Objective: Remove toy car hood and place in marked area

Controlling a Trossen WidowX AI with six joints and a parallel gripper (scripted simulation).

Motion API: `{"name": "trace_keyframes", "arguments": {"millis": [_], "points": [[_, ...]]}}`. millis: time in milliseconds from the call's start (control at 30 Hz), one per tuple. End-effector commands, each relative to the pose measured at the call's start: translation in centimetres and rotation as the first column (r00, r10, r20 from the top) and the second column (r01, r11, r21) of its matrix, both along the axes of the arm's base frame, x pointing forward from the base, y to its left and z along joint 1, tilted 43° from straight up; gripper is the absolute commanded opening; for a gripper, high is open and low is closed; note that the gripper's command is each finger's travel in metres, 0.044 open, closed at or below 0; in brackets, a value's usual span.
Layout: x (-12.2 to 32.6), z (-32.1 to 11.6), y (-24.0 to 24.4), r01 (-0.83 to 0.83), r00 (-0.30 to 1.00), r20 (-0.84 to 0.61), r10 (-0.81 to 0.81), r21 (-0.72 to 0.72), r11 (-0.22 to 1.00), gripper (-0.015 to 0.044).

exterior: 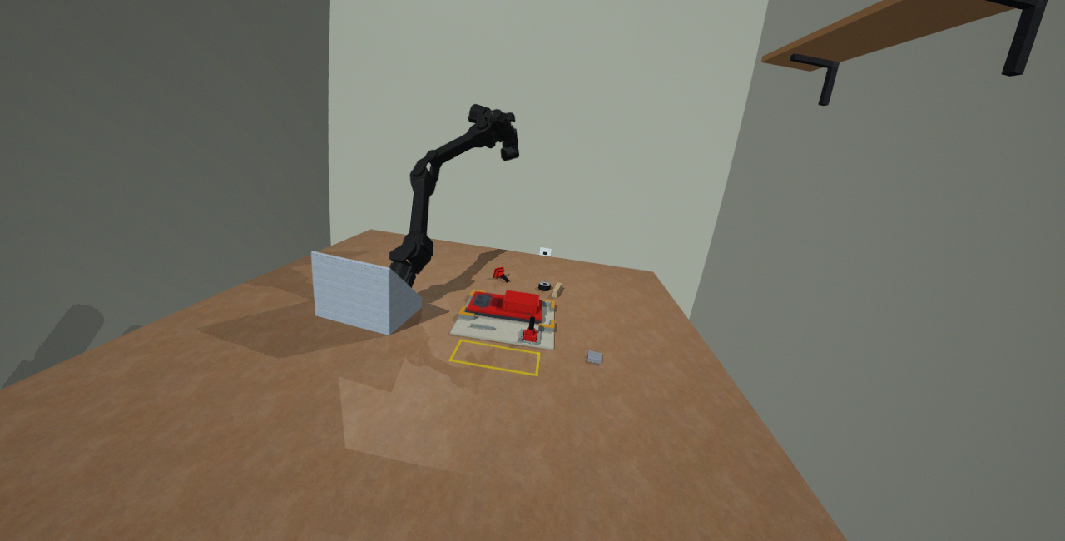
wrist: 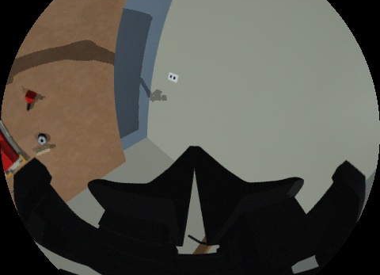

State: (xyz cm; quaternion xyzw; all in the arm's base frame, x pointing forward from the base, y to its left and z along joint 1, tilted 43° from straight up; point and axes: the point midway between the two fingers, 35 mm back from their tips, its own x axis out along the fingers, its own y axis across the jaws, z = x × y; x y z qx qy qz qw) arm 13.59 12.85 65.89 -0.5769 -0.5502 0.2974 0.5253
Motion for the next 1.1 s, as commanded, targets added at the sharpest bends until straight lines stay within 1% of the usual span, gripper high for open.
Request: {"name": "trace_keyframes", "arguments": {"millis": [0, 100, 200, 300, 400, 533, 633, 800, 967, 1067], "points": [[0.1, 0.0, 0.0, 0.001, 1.000, -0.003, -0.001, 0.004, 1.000, 0.0026], [2.0, -0.3, -0.2, 0.015, 0.999, -0.048, -0.013, 0.056, 0.998, 0.0105], [6.1, -1.8, -1.0, 0.050, 0.973, -0.227, -0.026, 0.102, 0.993, 0.0184], [10.0, -3.7, -1.8, 0.097, 0.915, -0.401, -0.033, 0.140, 0.985, 0.0262], [11.2, -4.1, -2.2, 0.131, 0.885, -0.465, -0.028, 0.192, 0.973, 0.0341], [15.7, -7.4, -3.4, 0.215, 0.757, -0.653, -0.024, 0.214, 0.953, 0.0440], [18.8, -10.3, -4.2, 0.279, 0.636, -0.772, -0.017, 0.210, 0.937, 0.0440], [22.4, -14.6, -5.4, 0.386, 0.427, -0.904, 0.017, 0.200, 0.901, 0.0440], [25.4, -19.9, -6.6, 0.475, 0.192, -0.980, 0.051, 0.138, 0.869, 0.0440], [26.9, -24.1, -7.3, 0.523, 0.010, -0.997, 0.078, 0.072, 0.849, 0.0440]]}}
